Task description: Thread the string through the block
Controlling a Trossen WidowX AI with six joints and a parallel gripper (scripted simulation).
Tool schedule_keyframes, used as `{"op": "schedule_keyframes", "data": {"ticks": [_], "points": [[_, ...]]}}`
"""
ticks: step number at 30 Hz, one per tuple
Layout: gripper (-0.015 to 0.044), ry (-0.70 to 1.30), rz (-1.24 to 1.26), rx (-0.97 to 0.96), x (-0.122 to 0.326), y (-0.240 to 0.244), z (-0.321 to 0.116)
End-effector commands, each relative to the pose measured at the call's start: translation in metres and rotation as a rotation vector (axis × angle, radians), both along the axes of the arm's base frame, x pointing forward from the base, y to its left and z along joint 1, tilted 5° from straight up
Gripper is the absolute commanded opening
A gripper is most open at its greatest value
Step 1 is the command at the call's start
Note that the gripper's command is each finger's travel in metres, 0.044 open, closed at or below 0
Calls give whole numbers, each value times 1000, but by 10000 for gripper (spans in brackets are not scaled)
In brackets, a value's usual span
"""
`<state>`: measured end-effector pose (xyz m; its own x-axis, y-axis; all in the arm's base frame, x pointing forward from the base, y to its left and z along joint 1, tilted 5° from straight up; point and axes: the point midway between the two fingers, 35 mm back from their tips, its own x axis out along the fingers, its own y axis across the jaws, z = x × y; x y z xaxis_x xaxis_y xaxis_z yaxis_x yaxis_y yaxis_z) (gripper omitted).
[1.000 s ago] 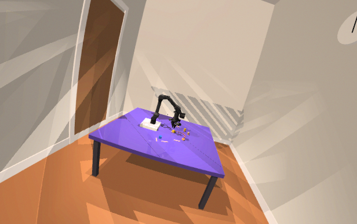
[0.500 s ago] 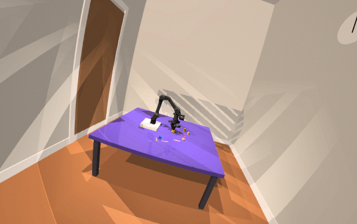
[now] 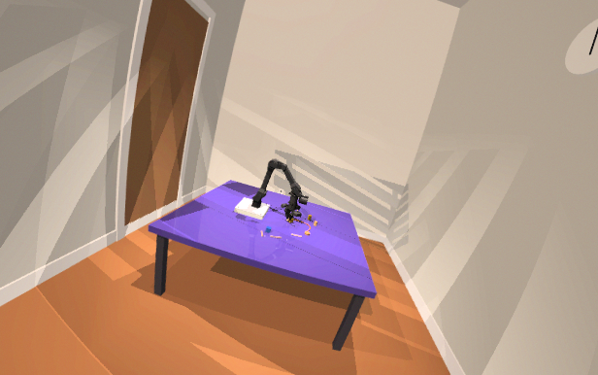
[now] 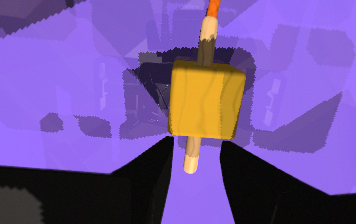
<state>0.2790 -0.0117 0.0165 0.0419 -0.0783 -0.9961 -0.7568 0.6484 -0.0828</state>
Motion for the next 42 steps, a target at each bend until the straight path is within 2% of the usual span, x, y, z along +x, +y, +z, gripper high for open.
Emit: {"op": "schedule_keyframes", "data": {"ticks": [1, 7, 12, 42], "points": [[122, 4, 4, -6, -2, -1, -6], [122, 4, 4, -6, -2, -1, -6], [0, 3, 0, 0, -1, 0, -5], [0, -48, 10, 41, -3, -4, -6]]}}
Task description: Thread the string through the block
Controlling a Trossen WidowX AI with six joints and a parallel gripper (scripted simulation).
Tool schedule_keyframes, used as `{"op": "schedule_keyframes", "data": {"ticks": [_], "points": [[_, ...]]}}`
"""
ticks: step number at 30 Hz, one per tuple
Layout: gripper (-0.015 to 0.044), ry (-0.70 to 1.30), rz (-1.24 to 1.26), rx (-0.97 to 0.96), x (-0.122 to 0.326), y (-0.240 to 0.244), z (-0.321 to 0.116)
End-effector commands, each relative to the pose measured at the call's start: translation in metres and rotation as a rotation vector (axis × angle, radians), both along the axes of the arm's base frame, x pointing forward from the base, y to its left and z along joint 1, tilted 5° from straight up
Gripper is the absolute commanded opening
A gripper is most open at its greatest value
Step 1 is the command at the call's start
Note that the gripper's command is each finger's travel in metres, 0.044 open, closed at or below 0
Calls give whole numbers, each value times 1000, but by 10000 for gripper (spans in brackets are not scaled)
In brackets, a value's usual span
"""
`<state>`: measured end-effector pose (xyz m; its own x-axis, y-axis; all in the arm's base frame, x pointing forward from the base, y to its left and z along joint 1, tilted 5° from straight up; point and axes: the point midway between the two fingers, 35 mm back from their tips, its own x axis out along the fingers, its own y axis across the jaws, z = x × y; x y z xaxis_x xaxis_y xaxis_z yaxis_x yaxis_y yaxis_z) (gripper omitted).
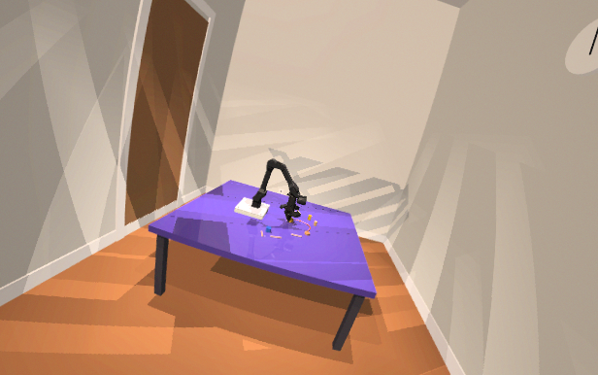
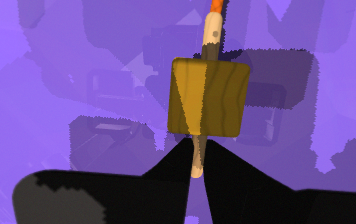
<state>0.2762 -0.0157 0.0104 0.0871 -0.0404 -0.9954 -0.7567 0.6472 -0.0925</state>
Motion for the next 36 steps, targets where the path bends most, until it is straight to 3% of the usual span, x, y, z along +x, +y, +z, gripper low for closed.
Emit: {"op": "schedule_keyframes", "data": {"ticks": [1, 36], "points": [[0, -3, 4, 3, -1, 0, 0], [0, -9, 4, -9, -32, -33, 1]]}}
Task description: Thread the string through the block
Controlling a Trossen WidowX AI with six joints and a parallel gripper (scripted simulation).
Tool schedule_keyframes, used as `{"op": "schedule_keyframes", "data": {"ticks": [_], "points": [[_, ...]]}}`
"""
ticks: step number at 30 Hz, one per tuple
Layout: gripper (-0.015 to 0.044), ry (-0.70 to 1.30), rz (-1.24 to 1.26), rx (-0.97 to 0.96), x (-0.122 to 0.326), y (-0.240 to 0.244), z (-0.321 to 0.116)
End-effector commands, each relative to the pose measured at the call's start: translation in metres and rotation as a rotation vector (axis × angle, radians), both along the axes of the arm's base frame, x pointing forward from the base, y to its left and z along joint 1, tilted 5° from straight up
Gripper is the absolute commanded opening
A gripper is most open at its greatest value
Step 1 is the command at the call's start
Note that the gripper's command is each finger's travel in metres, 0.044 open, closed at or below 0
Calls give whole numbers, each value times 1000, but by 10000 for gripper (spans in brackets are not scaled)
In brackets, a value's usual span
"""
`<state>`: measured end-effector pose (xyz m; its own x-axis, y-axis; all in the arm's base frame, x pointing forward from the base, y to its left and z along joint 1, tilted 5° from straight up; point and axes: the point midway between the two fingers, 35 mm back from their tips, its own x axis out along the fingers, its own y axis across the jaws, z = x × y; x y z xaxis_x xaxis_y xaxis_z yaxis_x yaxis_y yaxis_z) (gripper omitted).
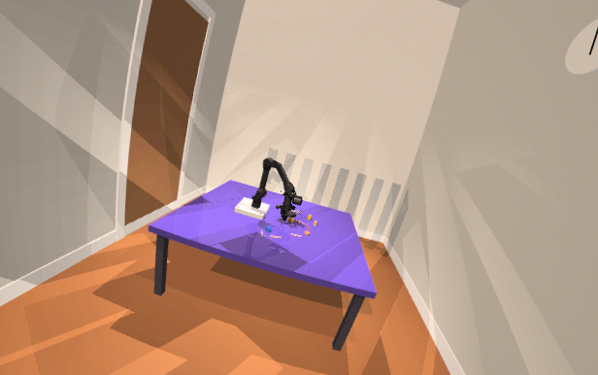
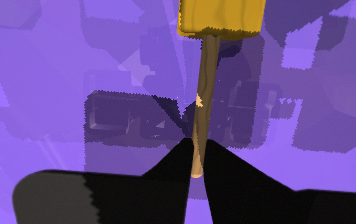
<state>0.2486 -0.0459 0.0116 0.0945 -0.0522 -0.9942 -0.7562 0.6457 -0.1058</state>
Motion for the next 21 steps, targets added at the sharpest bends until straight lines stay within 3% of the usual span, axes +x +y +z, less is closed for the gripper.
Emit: {"op": "schedule_keyframes", "data": {"ticks": [1, 21], "points": [[0, -2, 4, 3, -5, -4, 0], [0, -5, -5, -3, -23, -25, 1]]}}
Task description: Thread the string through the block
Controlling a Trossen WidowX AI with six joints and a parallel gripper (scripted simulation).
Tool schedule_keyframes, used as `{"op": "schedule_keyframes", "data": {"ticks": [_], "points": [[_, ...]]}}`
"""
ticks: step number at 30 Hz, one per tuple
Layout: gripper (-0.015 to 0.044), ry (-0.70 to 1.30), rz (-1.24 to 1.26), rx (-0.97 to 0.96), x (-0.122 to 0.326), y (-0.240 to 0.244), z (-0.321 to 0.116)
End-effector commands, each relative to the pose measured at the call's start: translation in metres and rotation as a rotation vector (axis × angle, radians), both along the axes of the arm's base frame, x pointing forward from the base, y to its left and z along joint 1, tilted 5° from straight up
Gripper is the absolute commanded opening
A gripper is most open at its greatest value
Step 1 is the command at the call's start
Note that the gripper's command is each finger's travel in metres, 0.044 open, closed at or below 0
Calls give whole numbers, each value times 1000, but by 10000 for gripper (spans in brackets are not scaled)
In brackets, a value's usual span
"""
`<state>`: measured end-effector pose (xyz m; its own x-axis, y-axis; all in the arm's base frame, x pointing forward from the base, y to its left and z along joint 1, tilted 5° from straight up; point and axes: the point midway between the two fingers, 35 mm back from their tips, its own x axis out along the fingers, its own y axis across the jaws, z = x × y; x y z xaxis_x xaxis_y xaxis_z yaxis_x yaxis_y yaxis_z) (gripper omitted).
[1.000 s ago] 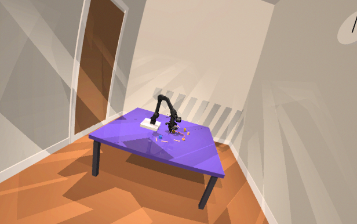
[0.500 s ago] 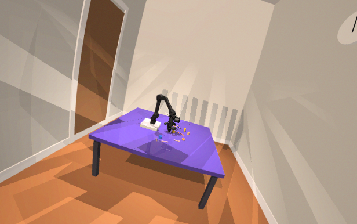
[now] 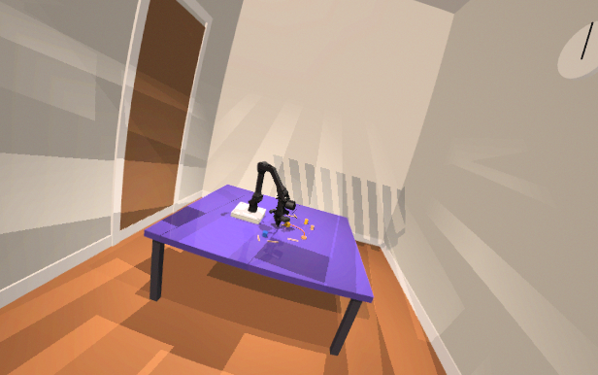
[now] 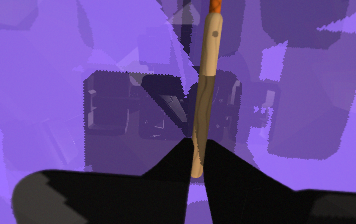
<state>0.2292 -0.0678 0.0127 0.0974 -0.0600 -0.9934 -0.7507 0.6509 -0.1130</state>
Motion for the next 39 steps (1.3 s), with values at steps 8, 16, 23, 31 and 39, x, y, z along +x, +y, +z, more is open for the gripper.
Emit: {"op": "schedule_keyframes", "data": {"ticks": [8, 16, 23, 31, 39], "points": [[0, -4, -13, 2, -10, -13, 0], [0, -5, -26, 2, -14, -17, 3], [0, 18, -28, 21, -20, -29, -9], [131, 17, -33, 13, -19, -28, -7], [210, 17, -31, 14, -21, -21, 70]]}}
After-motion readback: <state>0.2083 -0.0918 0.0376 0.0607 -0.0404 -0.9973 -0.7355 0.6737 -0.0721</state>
